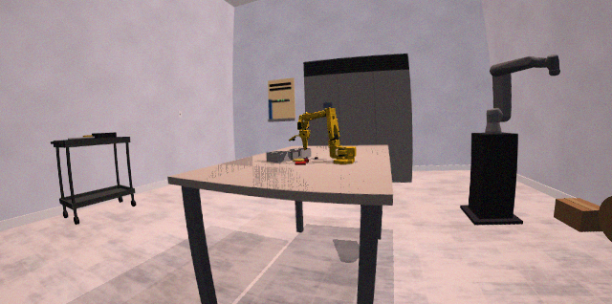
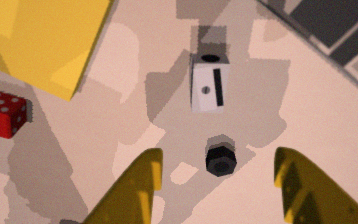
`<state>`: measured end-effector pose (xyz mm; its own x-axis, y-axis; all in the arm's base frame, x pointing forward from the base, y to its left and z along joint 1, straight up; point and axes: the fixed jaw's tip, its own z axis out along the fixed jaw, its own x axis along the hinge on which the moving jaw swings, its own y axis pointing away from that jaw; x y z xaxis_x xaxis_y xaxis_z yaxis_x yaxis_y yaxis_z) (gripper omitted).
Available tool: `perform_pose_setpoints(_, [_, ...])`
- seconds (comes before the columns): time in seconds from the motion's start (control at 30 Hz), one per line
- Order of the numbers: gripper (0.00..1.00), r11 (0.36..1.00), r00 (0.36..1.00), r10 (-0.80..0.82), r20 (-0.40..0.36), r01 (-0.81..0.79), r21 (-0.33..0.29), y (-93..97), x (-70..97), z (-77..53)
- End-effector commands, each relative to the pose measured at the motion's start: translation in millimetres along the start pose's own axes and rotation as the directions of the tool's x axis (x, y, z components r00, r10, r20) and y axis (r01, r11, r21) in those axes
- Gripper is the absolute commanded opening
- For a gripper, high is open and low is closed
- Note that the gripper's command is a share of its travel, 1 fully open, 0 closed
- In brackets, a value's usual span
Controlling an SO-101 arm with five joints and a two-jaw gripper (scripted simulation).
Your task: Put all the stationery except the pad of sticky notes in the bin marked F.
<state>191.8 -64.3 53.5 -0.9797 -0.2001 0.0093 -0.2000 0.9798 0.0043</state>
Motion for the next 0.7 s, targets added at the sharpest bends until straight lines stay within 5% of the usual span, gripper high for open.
perform_pose_setpoints(0.0, [0.22, 0.999, 0.998, -0.006, 0.054, 0.004, 0.033, -3.6, -3.5, -9.1])
perform_pose_setpoints(0.67, [0.22, 0.999, 0.998, -0.006, 0.054, 0.004, 0.033, -4.9, -5.7, 4.8])
